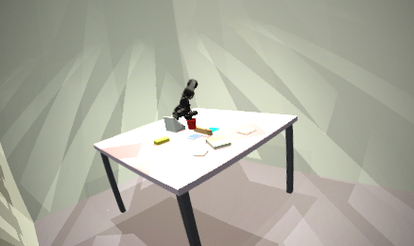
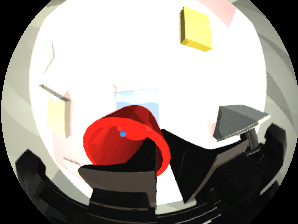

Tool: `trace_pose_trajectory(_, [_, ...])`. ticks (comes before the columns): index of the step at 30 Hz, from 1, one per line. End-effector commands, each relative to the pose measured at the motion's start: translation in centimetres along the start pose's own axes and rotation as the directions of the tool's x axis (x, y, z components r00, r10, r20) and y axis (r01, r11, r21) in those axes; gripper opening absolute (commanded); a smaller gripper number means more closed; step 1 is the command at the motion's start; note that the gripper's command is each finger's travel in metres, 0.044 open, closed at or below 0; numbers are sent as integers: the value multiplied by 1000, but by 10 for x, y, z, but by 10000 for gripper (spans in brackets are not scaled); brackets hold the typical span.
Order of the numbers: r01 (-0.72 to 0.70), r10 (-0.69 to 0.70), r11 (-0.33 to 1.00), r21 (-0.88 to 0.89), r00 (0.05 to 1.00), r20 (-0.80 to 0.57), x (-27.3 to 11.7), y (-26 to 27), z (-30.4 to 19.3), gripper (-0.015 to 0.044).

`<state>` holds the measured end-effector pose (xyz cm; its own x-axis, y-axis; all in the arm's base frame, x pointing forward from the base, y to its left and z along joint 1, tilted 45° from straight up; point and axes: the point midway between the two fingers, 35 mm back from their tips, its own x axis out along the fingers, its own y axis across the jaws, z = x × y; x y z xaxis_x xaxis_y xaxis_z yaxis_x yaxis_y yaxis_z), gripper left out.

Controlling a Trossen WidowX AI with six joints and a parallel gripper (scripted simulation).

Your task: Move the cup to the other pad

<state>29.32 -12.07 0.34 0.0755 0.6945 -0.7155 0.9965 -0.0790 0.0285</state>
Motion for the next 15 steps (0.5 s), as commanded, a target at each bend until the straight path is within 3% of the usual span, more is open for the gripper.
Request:
trace_pose_trajectory(1, [0,0,1000,1,1000,0,0,0,0,0])
trace_pose_trajectory(15, [0,0,1000,1,1000,0,0,0,-2,0])
